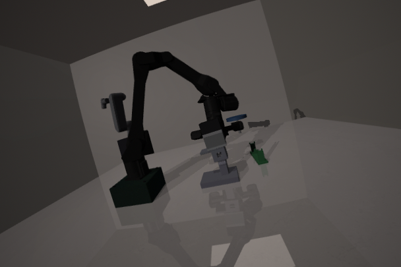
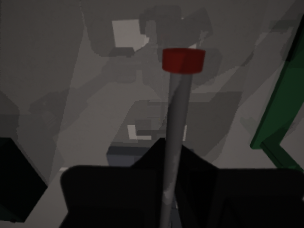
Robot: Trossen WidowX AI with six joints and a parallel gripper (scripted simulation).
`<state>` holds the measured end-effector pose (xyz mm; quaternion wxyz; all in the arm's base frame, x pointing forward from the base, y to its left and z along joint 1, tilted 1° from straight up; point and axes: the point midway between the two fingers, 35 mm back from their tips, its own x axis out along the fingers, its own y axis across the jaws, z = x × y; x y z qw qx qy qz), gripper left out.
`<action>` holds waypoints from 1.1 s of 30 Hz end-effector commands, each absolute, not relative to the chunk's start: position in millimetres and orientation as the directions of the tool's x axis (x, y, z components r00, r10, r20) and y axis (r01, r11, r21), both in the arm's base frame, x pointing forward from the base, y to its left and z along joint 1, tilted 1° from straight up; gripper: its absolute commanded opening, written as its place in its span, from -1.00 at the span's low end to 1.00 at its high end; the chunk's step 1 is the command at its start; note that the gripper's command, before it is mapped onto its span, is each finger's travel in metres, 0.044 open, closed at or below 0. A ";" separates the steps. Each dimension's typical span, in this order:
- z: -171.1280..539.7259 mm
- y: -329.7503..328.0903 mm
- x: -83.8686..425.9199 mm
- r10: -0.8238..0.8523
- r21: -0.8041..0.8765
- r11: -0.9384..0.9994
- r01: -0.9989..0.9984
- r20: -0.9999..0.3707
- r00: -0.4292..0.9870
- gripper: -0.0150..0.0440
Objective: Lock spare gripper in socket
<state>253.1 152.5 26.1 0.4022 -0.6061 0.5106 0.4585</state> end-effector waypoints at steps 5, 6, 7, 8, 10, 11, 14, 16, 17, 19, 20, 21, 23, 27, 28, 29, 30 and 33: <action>26.5 147.0 254.8 -0.246 -0.019 -0.158 -0.987 -0.967 0.058 -0.49; 26.5 146.7 254.8 -0.247 -0.019 -0.158 -0.987 -0.967 0.058 -0.49; 26.5 146.0 254.9 -0.247 -0.019 -0.158 -0.987 -0.967 0.058 -0.49; 26.4 145.2 255.0 -0.247 -0.018 -0.158 -0.987 -0.967 0.057 -0.49; 26.4 143.9 255.2 -0.247 -0.018 -0.158 -0.987 -0.967 0.057 -0.49; 26.4 142.9 255.3 -0.247 -0.018 -0.158 -0.987 -0.967 0.057 -0.49; 26.4 141.5 255.5 -0.247 -0.017 -0.158 -0.987 -0.967 0.056 -0.49; 26.5 139.7 255.9 -0.247 -0.017 -0.158 -0.987 -0.967 0.056 -0.49; 26.5 139.4 256.0 -0.247 -0.016 -0.158 -0.987 -0.967 0.055 -0.49; 26.5 137.9 256.2 -0.247 -0.016 -0.158 -0.987 -0.968 0.055 -0.49; 26.5 137.2 256.3 -0.247 -0.015 -0.158 -0.987 -0.968 0.054 -0.49; 26.5 136.9 256.4 -0.247 -0.015 -0.158 -0.987 -0.968 0.054 -0.49; 26.5 135.4 256.6 -0.247 -0.015 -0.158 -0.987 -0.968 0.054 -0.49; 26.5 132.9 257.0 -0.247 -0.013 -0.157 -0.987 -0.968 0.053 -0.49; 26.5 132.1 257.2 -0.247 -0.013 -0.157 -0.987 -0.968 0.052 -0.49; 26.5 131.9 257.2 -0.247 -0.013 -0.157 -0.987 -0.968 0.052 -0.49; 26.5 131.4 257.3 -0.247 -0.013 -0.157 -0.987 -0.968 0.052 -0.49; 26.5 129.4 257.6 -0.247 -0.012 -0.157 -0.987 -0.968 0.051 -0.49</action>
